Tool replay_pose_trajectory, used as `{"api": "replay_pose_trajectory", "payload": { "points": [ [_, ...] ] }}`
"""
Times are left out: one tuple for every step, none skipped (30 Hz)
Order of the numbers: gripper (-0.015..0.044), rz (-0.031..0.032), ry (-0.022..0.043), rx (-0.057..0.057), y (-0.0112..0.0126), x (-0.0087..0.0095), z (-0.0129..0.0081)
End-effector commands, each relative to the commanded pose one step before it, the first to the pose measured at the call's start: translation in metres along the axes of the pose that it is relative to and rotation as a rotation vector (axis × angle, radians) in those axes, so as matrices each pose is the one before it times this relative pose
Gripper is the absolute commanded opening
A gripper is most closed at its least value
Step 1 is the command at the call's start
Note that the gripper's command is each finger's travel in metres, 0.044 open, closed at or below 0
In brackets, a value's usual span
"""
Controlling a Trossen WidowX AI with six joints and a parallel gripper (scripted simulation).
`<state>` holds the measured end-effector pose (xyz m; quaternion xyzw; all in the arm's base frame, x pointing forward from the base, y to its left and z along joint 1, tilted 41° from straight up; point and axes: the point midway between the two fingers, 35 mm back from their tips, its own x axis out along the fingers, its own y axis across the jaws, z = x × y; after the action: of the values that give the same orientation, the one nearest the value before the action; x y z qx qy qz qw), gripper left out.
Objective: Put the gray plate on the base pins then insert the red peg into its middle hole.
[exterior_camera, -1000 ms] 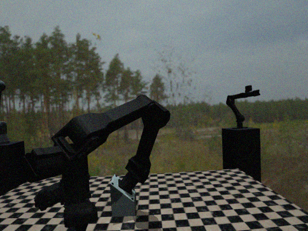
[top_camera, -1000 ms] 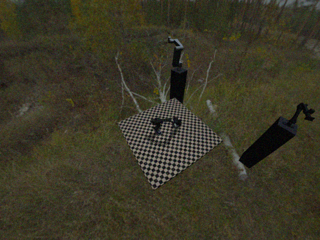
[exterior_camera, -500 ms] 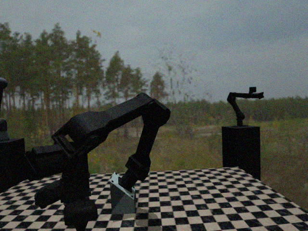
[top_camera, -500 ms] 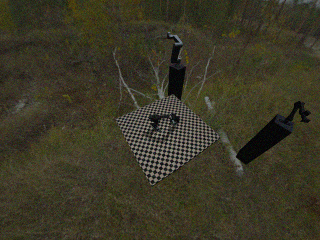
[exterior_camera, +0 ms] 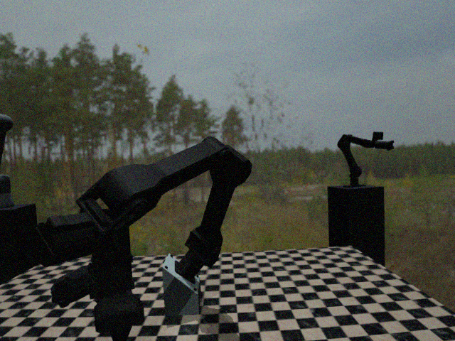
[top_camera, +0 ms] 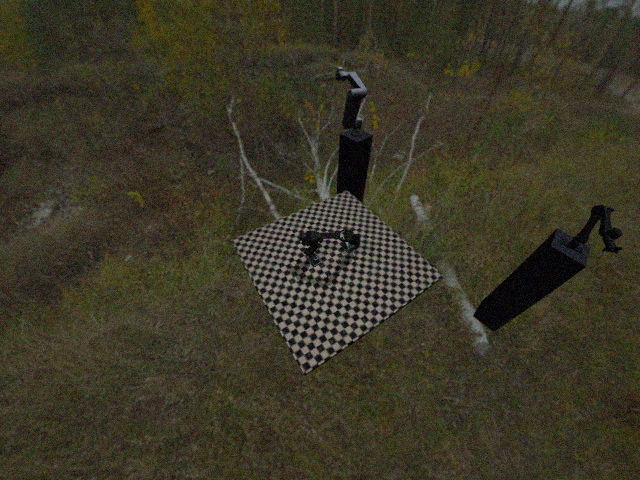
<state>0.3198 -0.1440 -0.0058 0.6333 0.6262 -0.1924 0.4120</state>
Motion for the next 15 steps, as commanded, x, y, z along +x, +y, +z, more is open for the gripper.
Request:
{"api": "replay_pose_trajectory", "payload": {
  "points": [
    [0.015, -0.00048, -0.00011, 0.0, -0.00006, -0.00003, 0.00001],
    [0.015, 0.0, 0.0, 0.0, 0.0, 0.0, 0.0],
    [0.015, 0.0, 0.0, 0.0, 0.0, 0.0, 0.0],
    [0.015, 0.0, 0.0, 0.0, 0.0, 0.0, 0.0],
    [0.015, 0.0, 0.0, 0.0, 0.0, 0.0, 0.0],
    [0.015, 0.0, 0.0, 0.0, 0.0, 0.0, 0.0],
    [0.015, -0.00015, 0.00018, 0.0003, 0.00001, -0.00017, 0.00001],
    [0.015, -0.00026, 0.00032, 0.0005, 0.00001, -0.00029, 0.00001],
    [0.015, -0.00039, 0.00048, 0.0007, 0.00003, -0.00044, 0.00003],
    [0.015, -0.00044, 0.00054, 0.0008, 0.00006, -0.00052, 0.00005],
    [0.015, -0.00043, 0.00052, 0.0008, 0.00008, -0.00057, 0.00006],
    [0.015, -0.00046, 0.00056, 0.0008, 0.0001, -0.00072, 0.00003],
    [0.015, -0.0004, 0.00049, 0.0007, 0.00011, -0.00078, -0.00002],
    [0.015, -0.0004, 0.00047, 0.0007, 0.00016, -0.001, -0.00006],
    [0.015, -0.00029, 0.00033, 0.0005, 0.00021, -0.00103, -0.00007]
  ]
}}
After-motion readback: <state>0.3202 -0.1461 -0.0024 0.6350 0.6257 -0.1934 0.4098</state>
